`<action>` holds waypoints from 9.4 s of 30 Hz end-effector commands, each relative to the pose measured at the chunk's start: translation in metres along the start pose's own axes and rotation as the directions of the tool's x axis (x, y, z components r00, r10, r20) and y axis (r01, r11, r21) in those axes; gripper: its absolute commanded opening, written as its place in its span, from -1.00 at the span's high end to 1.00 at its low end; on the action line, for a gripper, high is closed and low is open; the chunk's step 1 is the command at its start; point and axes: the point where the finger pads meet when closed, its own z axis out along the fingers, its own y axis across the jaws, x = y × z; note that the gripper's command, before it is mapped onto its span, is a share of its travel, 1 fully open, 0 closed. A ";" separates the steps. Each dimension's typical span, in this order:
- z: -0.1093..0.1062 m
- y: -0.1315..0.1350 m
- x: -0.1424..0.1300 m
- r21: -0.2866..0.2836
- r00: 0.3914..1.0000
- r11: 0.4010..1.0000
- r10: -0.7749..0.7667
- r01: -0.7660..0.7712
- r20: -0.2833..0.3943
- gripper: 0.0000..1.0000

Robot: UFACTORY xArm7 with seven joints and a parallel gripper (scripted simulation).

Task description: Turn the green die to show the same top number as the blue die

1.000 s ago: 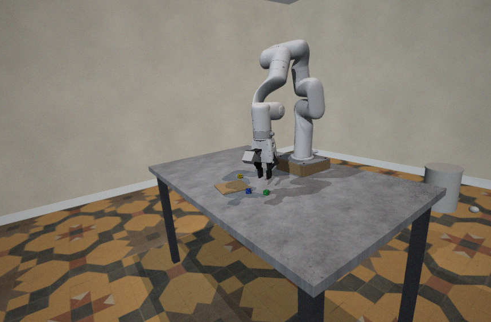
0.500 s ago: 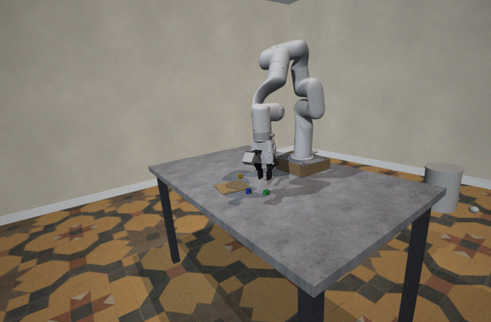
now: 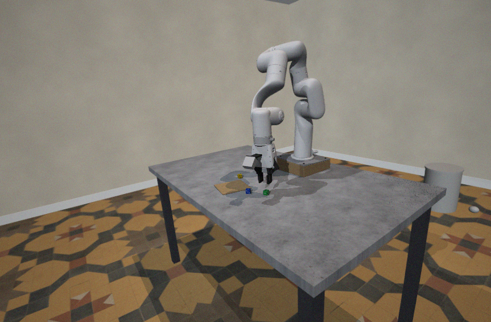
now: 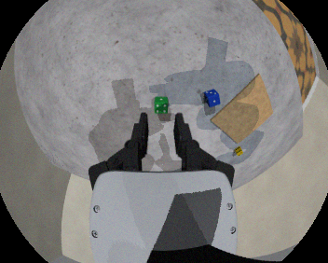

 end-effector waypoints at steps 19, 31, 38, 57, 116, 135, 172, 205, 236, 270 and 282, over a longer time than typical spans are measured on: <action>0.027 0.000 0.002 -0.001 1.000 1.000 0.000 0.000 -0.003 0.28; 0.030 0.000 0.002 -0.001 1.000 1.000 0.000 0.000 -0.003 0.28; 0.030 0.000 0.002 -0.001 1.000 1.000 0.000 0.000 -0.003 0.28; 0.030 0.000 0.002 -0.001 1.000 1.000 0.000 0.000 -0.003 0.28; 0.030 0.000 0.004 -0.001 1.000 1.000 0.000 0.000 -0.003 0.28; 0.041 0.000 0.004 -0.001 1.000 1.000 0.000 0.000 -0.003 0.28; 0.053 0.000 0.004 -0.001 1.000 1.000 0.000 0.000 -0.003 0.28; 0.053 0.000 0.004 -0.001 1.000 1.000 0.000 0.000 -0.003 0.69; -0.011 0.000 0.003 -0.001 1.000 1.000 0.000 0.000 -0.003 0.69; -0.043 0.161 0.002 0.000 0.999 0.999 -0.034 0.034 -0.006 0.69; -0.040 0.192 -0.006 0.003 0.998 0.999 -0.043 0.043 -0.044 0.69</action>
